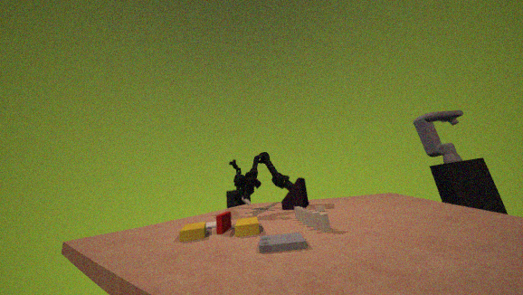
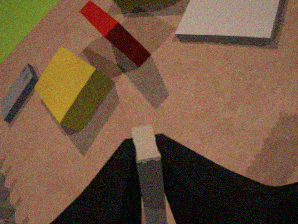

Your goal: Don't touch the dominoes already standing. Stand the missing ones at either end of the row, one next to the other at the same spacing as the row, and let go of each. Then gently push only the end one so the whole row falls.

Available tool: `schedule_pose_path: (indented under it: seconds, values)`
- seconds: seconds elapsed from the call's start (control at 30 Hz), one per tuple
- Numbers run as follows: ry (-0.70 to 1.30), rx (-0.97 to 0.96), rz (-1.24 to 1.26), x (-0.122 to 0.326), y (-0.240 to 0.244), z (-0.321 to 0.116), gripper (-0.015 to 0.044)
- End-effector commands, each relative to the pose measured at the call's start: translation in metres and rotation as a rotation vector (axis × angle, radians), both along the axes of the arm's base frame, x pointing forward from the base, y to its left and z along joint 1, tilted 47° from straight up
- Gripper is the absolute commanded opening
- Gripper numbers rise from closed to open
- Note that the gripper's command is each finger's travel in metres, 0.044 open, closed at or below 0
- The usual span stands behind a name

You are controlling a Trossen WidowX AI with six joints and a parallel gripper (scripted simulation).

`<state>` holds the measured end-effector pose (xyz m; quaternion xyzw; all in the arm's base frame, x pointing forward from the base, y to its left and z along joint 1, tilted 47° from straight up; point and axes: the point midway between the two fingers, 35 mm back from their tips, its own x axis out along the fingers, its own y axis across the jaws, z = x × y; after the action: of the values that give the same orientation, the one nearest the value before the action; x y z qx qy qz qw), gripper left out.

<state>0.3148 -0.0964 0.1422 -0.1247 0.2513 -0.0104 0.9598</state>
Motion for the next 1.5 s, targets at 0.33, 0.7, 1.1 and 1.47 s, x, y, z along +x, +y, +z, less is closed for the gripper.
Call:
schedule_pose_path:
  seconds: [0.33, 0.7, 1.1, 1.47]
  values:
    - [-0.268, -0.181, 0.145, -0.023, -0.001, 0.02, 0.0024]
    - [-0.452, -0.41, 0.257, -0.052, 0.009, 0.033, 0.0024]
    - [-0.531, -0.532, 0.316, -0.069, 0.019, 0.036, 0.0024]
    - [-0.531, -0.532, 0.316, -0.069, 0.019, 0.036, 0.0024]
